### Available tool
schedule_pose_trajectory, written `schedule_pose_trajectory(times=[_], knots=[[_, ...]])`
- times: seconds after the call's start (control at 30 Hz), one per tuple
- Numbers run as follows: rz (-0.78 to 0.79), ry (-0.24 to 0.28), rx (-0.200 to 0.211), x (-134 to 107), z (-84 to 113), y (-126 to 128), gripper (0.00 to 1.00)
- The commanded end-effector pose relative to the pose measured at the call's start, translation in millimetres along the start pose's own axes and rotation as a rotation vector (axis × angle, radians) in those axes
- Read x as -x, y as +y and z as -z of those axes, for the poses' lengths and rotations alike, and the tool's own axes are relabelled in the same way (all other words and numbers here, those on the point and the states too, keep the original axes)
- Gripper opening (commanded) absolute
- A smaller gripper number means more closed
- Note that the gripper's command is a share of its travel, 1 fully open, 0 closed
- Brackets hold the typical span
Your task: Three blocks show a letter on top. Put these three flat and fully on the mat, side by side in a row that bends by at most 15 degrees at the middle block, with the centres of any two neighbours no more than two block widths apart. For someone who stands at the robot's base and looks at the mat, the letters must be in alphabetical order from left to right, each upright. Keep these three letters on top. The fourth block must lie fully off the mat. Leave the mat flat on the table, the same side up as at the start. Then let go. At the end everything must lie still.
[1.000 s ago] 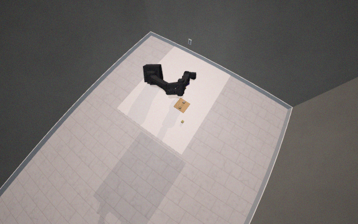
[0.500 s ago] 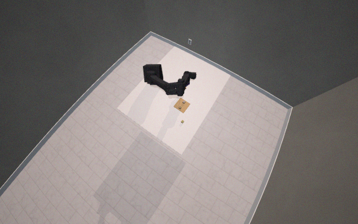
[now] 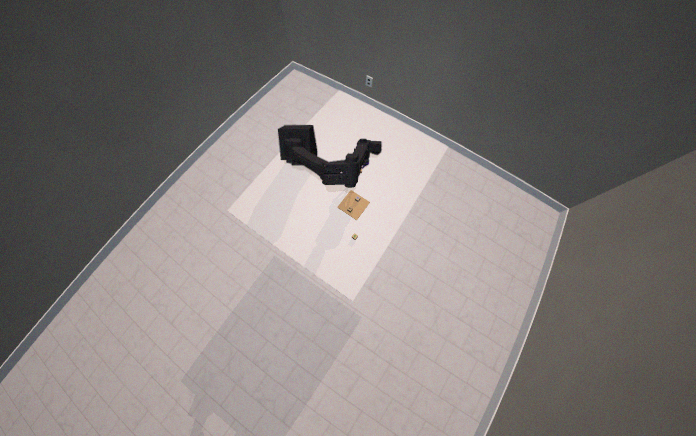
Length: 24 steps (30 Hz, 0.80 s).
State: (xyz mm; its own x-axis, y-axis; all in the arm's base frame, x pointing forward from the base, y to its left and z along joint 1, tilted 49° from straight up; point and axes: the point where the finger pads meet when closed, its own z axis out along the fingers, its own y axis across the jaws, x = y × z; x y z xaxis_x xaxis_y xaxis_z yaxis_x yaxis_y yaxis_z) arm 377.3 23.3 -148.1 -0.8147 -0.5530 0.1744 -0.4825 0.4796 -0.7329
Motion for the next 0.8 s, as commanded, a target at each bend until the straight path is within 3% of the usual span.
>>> schedule_pose_trajectory(times=[0.0,0.77], knots=[[0.002,0.003,0.005,1.4,-6.8,-0.3,0.59],[0.002,0.003,0.005,0.6,-32.3,-0.3,0.59]])
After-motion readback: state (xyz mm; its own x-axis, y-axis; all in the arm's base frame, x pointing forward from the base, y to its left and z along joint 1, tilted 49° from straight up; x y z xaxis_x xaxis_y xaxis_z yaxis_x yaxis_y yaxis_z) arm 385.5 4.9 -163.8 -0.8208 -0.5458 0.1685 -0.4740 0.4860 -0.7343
